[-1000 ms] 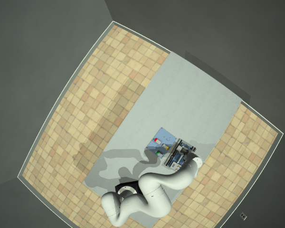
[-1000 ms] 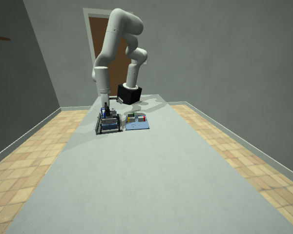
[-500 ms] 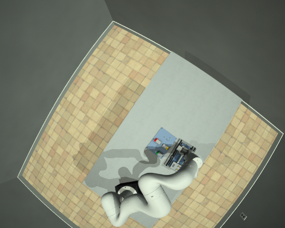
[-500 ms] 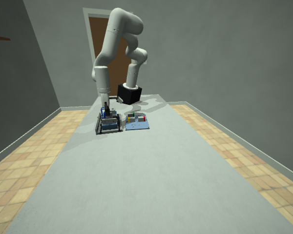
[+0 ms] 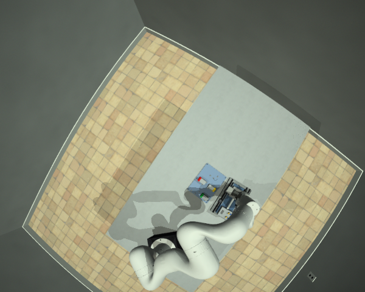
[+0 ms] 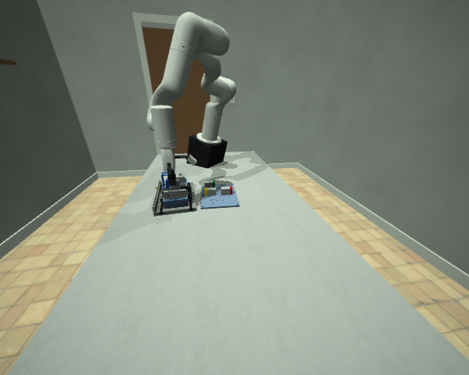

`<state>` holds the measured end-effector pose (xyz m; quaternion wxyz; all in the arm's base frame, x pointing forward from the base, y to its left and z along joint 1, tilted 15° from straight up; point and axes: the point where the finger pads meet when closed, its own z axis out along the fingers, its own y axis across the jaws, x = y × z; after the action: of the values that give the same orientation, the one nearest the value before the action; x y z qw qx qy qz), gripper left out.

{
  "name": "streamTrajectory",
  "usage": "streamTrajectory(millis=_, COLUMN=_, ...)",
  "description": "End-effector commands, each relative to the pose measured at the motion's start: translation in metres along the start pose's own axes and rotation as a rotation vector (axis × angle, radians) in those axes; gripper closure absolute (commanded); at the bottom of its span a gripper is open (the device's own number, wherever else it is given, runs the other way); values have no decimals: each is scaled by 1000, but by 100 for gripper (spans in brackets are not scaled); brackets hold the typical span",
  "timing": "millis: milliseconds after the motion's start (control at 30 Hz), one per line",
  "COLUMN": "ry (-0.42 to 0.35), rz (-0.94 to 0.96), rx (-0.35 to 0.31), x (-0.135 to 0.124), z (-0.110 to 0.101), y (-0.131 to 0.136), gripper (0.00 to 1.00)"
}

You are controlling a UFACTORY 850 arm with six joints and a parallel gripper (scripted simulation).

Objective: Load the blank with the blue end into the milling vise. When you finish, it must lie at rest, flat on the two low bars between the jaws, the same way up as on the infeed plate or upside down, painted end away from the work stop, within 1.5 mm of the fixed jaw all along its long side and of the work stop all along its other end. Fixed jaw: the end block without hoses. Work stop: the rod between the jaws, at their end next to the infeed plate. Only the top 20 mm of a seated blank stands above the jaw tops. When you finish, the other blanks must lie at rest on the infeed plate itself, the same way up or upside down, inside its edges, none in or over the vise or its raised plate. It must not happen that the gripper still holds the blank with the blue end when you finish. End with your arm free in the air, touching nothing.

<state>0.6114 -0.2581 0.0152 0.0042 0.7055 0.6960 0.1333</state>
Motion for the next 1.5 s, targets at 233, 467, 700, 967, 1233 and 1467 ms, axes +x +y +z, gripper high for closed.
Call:
streamTrajectory(millis=233, ry=-1, rz=0, rx=-2, x=0, z=-1, y=1, gripper=100)
streamTrajectory(millis=467, ry=-1, rz=0, rx=-2, x=0, z=0, y=1, gripper=100)
streamTrajectory(millis=700, ry=-1, rz=0, rx=-2, x=0, z=0, y=1, gripper=100)
streamTrajectory(millis=967, ry=-1, rz=0, rx=-2, x=0, z=1, y=1, gripper=100)
streamTrajectory(millis=1233, ry=-1, rz=0, rx=-2, x=0, z=2, y=1, gripper=100)
streamTrajectory(millis=1467, ry=-1, rz=0, rx=-2, x=0, z=2, y=1, gripper=100)
